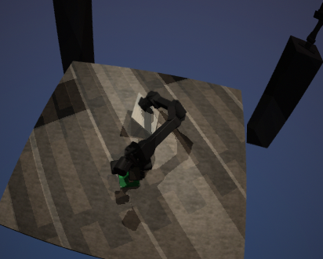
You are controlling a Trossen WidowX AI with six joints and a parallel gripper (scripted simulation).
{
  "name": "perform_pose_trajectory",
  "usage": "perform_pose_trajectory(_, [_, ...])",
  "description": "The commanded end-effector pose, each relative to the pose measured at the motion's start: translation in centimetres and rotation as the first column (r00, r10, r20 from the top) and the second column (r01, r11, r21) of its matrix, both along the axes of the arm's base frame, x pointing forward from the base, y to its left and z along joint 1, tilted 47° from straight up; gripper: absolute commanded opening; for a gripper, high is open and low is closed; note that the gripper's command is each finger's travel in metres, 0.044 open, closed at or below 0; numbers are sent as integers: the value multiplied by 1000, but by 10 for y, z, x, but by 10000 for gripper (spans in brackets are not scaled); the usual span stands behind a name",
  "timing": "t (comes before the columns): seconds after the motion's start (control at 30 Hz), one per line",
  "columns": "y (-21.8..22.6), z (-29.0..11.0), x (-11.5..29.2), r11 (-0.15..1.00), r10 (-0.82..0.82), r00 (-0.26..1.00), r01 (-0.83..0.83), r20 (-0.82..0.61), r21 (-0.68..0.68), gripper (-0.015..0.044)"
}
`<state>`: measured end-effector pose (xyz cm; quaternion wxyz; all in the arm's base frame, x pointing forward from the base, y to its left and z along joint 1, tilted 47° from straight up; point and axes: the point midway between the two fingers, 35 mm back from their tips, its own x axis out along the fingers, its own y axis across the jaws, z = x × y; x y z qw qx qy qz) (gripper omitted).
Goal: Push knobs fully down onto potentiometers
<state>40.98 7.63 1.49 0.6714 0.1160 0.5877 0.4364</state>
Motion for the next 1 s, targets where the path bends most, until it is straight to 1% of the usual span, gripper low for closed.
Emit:
perform_pose_trajectory(0.0, [-18,0,-26,1000,-5,1000,5,-2,-8,341])
perform_pose_trajectory(0.13, [-36,-2,-68,1000,-6,1000,6,-4,-13,440])
perform_pose_trajectory(0.37, [-52,-7,-150,1000,-4,1000,4,-9,-10,440])
perform_pose_trajectory(0.43, [-53,-8,-167,1000,-3,1000,3,-10,-7,440])
perform_pose_trajectory(0.97, [-53,-8,-169,1000,-3,1000,3,-10,-7,440])
